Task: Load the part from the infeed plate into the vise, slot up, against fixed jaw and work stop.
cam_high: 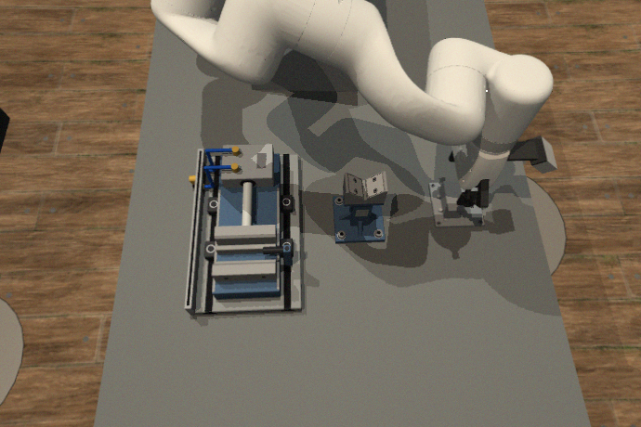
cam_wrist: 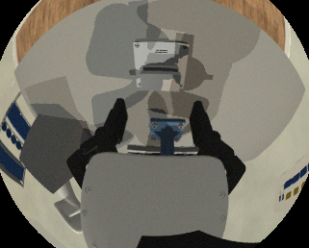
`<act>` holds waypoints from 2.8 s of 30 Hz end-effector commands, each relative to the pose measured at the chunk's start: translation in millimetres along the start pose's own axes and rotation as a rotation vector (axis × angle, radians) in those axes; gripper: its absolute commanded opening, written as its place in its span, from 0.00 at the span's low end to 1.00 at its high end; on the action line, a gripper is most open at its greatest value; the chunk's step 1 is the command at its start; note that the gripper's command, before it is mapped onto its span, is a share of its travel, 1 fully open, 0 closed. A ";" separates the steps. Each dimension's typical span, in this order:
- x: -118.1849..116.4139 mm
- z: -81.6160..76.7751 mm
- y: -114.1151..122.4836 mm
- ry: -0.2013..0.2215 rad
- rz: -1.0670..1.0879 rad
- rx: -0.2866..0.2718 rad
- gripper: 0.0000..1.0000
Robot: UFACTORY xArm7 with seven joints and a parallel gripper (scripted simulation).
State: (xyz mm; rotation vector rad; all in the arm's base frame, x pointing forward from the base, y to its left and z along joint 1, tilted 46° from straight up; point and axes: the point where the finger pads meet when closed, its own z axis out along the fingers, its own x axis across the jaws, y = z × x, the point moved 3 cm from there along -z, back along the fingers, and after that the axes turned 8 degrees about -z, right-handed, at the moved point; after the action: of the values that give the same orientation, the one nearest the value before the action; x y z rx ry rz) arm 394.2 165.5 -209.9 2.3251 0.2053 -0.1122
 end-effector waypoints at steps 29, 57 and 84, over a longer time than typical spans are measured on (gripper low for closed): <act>1.1 58.4 -1.2 0.003 0.000 0.003 0.89; 1.2 75.7 -1.2 0.003 0.000 0.003 0.89; 1.2 76.0 -1.2 0.003 0.000 0.003 0.00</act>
State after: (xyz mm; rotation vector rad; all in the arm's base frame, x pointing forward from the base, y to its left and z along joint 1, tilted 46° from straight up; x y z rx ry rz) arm 393.2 108.8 -264.0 2.3245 0.2050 -0.1123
